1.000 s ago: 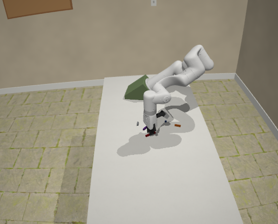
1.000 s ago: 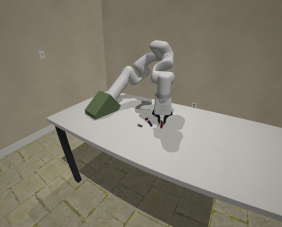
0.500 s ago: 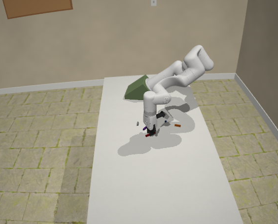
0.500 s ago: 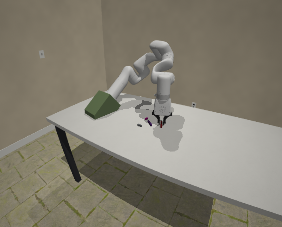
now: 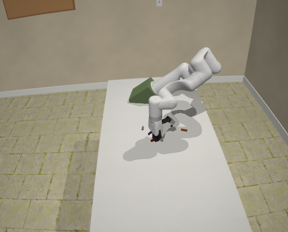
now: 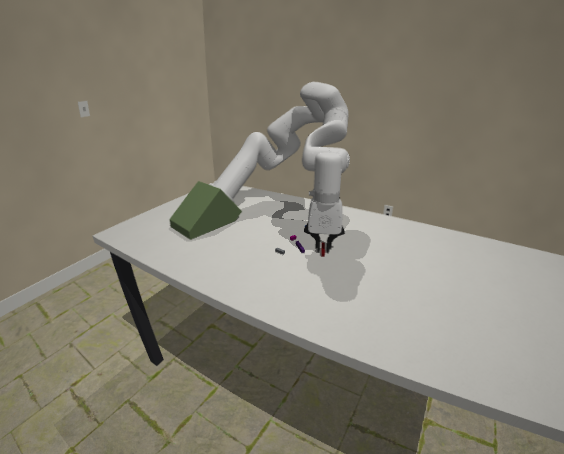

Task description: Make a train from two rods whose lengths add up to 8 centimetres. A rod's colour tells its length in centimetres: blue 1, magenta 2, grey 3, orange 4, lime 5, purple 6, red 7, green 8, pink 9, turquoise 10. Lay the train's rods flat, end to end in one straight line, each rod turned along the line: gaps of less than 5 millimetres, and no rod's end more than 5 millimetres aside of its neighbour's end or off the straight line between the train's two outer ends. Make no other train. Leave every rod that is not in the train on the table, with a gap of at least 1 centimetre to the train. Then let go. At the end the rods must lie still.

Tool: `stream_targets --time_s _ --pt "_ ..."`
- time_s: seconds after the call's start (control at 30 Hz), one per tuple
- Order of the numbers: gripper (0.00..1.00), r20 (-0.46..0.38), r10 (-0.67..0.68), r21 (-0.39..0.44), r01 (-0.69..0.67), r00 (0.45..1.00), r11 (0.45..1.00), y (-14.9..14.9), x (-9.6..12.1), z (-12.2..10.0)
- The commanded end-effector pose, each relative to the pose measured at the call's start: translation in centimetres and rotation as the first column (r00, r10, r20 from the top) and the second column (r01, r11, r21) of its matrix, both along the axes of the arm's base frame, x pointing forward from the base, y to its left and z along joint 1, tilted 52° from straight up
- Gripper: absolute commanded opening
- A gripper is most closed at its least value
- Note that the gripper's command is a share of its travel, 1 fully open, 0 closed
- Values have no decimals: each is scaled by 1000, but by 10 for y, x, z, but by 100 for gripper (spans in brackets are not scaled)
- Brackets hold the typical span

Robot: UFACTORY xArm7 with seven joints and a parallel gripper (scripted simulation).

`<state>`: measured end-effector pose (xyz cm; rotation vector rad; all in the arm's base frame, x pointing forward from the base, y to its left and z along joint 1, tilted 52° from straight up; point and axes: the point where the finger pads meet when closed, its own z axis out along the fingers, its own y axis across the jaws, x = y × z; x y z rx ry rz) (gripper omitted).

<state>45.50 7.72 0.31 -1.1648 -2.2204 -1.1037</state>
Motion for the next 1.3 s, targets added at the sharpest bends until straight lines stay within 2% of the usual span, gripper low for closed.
stream_targets --time_s 0.0,1.13,1.17,1.27 --pt "24 3 -4 -2 4 1000 1000 -2 1 0" --pt "24 3 -4 -2 4 1000 1000 -2 1 0" --pt "4 3 -4 -2 4 1000 1000 -2 1 0" --pt "4 3 -4 -2 4 1000 1000 -2 1 0"
